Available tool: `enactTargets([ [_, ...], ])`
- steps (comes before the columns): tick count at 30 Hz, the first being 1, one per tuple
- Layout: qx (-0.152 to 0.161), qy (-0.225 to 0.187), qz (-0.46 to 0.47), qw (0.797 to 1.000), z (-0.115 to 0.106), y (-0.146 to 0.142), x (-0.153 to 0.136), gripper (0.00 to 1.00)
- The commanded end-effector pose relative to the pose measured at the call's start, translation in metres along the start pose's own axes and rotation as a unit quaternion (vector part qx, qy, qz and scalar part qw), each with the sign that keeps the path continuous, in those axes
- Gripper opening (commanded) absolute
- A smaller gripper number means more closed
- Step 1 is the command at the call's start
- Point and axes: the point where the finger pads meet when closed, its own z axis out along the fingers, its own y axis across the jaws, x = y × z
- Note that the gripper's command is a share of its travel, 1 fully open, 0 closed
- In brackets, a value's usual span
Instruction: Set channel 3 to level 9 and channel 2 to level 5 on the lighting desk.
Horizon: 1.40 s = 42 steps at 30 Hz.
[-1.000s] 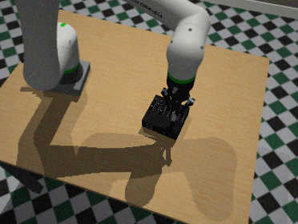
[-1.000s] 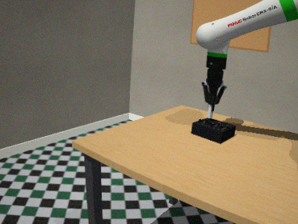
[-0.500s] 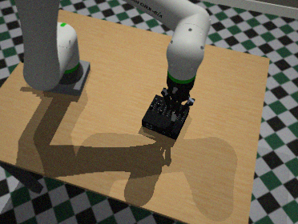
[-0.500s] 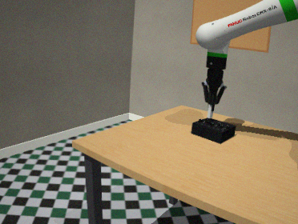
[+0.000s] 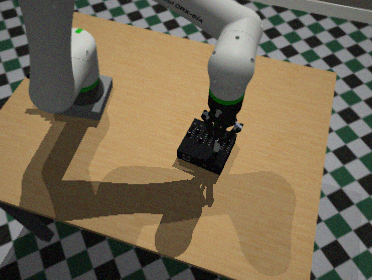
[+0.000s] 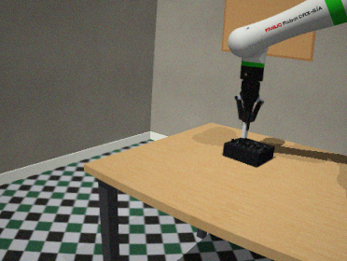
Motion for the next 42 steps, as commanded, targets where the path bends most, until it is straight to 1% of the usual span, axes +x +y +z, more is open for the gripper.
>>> enactTargets([
  [1, 0.000, 0.000, 0.000, 1.000, 0.0007, 0.0002, 0.0000, 0.00],
  [17, 0.000, 0.000, 0.000, 1.000, 0.0098, 0.0002, 0.0000, 0.00],
  [42, 0.000, 0.000, 0.000, 1.000, 0.0102, 0.0002, 0.0011, 0.00],
])
